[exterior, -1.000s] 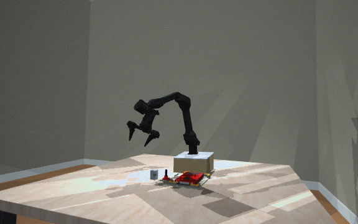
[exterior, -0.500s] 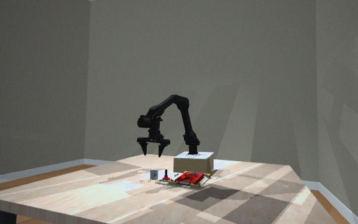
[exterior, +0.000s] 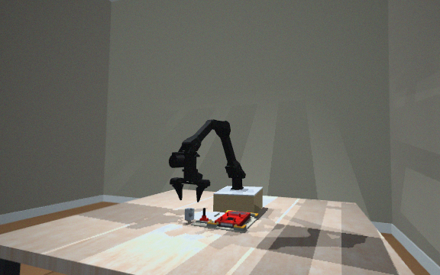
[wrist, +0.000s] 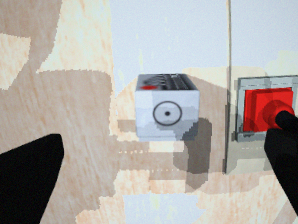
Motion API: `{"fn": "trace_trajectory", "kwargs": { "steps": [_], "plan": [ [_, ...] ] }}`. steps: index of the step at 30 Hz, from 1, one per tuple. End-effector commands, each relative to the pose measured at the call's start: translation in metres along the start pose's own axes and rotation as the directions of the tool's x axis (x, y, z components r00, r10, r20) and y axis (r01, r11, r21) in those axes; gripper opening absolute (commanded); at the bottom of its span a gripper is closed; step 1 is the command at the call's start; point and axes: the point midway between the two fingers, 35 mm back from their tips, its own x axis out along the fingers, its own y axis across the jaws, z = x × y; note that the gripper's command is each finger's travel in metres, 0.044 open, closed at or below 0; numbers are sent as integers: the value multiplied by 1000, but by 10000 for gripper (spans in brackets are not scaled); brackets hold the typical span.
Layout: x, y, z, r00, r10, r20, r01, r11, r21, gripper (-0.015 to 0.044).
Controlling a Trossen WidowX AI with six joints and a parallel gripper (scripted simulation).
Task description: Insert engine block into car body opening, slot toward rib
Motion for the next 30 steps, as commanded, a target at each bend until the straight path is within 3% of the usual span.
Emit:
{"fn": "trace_trajectory", "kwargs": {
  "steps": [1, 30],
  "plan": [
    [10, -1, -1, 1000, -5, -8, 5, 1000, 6, 440],
    [56, -3, -2, 1000, -5, -7, 5, 1000, 6, 440]
  ]
}}
